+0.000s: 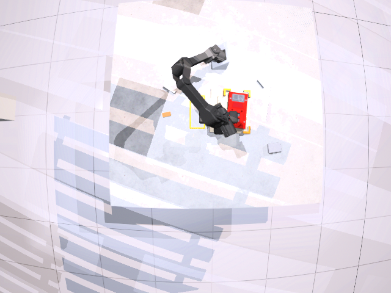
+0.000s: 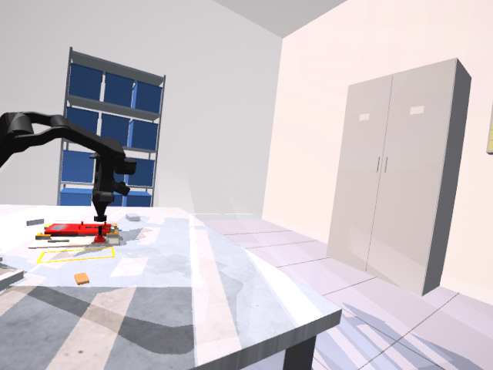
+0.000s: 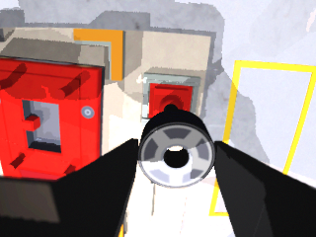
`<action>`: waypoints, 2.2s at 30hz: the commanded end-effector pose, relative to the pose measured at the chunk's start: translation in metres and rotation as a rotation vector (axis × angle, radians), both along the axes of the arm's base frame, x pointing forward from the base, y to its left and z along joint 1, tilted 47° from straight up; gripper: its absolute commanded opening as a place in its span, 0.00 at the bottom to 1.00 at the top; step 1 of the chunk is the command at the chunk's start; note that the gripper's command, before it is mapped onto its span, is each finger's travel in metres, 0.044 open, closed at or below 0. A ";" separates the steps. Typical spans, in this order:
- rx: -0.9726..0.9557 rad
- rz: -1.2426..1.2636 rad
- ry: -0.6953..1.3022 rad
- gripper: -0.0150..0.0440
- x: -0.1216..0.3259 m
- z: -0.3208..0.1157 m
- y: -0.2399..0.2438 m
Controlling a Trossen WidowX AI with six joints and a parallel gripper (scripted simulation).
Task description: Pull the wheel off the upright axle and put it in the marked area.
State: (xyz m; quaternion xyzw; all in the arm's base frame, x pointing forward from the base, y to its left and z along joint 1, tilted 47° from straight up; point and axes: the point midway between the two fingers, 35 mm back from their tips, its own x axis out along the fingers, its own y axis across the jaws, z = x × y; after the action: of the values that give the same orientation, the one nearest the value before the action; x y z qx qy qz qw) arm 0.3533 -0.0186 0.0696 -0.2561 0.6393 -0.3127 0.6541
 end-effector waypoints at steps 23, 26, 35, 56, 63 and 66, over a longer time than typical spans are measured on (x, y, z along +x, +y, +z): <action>0.013 0.002 -0.006 0.25 -0.024 0.045 -0.015; 0.013 0.002 -0.007 0.25 -0.029 0.050 -0.020; 0.009 0.000 -0.007 0.25 -0.044 0.068 -0.034; 0.004 -0.002 -0.008 0.25 -0.062 0.072 -0.061; 0.008 -0.002 -0.009 0.25 -0.059 0.053 -0.080; 0.008 -0.002 -0.010 0.25 -0.059 0.042 -0.091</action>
State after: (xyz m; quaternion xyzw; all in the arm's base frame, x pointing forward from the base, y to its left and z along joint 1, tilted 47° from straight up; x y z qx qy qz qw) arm 0.2963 -0.1009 0.1214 -0.2465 0.6346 -0.3127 0.6624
